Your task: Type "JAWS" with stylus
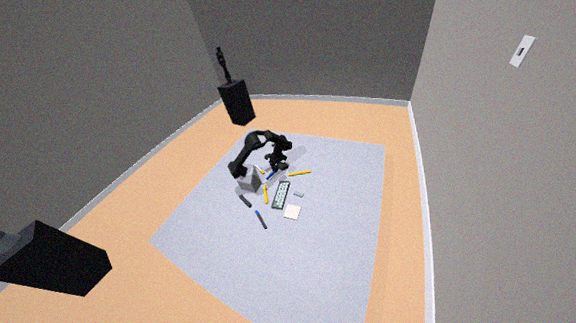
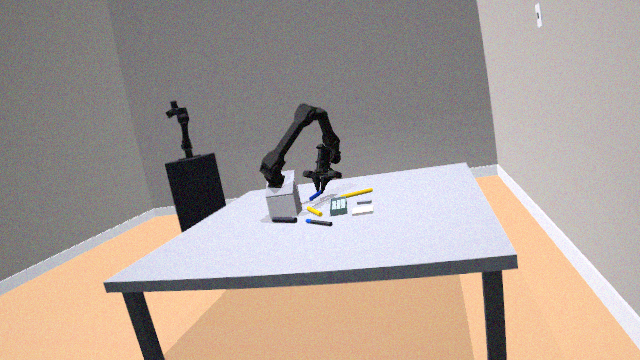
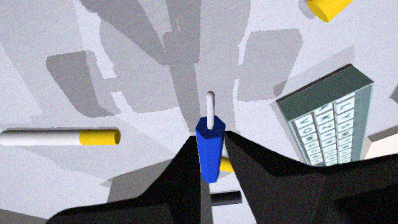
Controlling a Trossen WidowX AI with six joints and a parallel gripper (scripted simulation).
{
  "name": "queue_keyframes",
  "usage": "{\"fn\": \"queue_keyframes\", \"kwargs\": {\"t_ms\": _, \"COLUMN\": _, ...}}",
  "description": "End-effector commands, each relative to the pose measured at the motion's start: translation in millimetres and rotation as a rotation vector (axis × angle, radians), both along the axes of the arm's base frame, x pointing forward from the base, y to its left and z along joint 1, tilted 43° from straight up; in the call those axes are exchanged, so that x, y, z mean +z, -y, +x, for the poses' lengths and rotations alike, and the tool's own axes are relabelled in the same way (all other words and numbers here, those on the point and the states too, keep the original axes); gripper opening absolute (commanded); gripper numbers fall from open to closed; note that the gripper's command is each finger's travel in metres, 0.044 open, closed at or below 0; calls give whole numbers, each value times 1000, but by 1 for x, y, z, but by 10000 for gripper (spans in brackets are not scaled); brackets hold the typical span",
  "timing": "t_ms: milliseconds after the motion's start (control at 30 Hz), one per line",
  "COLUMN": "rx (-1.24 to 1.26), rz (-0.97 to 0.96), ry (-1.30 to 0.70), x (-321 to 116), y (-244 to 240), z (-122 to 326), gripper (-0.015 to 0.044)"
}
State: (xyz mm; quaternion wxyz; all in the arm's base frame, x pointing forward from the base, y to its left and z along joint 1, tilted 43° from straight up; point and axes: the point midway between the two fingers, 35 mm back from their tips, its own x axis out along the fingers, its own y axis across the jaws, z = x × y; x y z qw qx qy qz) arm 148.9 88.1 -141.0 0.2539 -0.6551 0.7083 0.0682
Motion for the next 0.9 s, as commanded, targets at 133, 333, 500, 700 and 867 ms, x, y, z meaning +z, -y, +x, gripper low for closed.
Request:
{"fn": "queue_keyframes", "kwargs": {"t_ms": 133, "rx": 236, "rz": 44, "ry": -195, "x": -5, "y": -3, "z": -8, "gripper": 0}}
{"fn": "queue_keyframes", "kwargs": {"t_ms": 333, "rx": 415, "rz": 56, "ry": -340, "x": -9, "y": -4, "z": -15, "gripper": 0}}
{"fn": "queue_keyframes", "kwargs": {"t_ms": 500, "rx": 567, "rz": 53, "ry": -458, "x": -11, "y": -6, "z": -20, "gripper": 0}}
{"fn": "queue_keyframes", "kwargs": {"t_ms": 700, "rx": 750, "rz": 34, "ry": -599, "x": -13, "y": -7, "z": -26, "gripper": 0}}
{"fn": "queue_keyframes", "kwargs": {"t_ms": 867, "rx": 904, "rz": 3, "ry": -713, "x": -14, "y": -8, "z": -31, "gripper": 0}}
